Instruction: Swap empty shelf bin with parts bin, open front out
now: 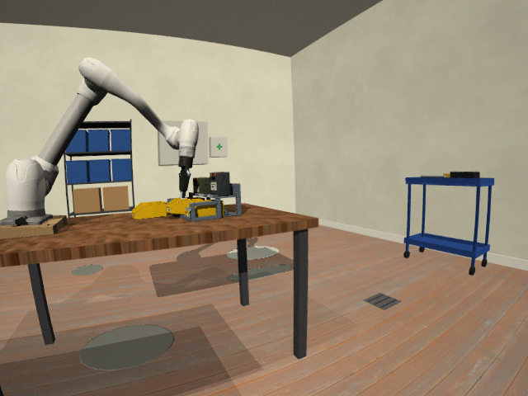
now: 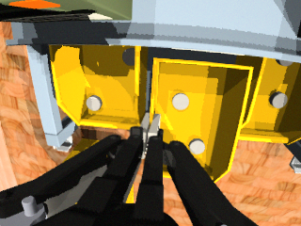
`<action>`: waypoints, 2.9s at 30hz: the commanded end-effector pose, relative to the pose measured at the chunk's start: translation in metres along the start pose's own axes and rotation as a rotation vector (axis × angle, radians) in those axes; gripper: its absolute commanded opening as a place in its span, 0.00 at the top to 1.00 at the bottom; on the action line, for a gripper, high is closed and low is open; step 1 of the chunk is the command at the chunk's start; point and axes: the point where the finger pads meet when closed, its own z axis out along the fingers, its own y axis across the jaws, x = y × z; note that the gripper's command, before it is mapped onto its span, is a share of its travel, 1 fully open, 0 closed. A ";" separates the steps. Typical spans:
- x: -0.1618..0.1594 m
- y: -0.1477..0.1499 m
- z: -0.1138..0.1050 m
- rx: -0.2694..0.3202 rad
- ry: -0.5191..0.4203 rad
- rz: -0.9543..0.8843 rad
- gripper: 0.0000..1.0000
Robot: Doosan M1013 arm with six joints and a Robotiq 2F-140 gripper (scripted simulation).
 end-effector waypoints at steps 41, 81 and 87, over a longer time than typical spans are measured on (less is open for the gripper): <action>0.013 0.001 -0.001 0.003 0.009 0.000 0.90; 0.013 0.001 -0.001 0.003 0.009 0.000 0.90; 0.012 0.001 -0.001 0.004 0.007 0.000 0.90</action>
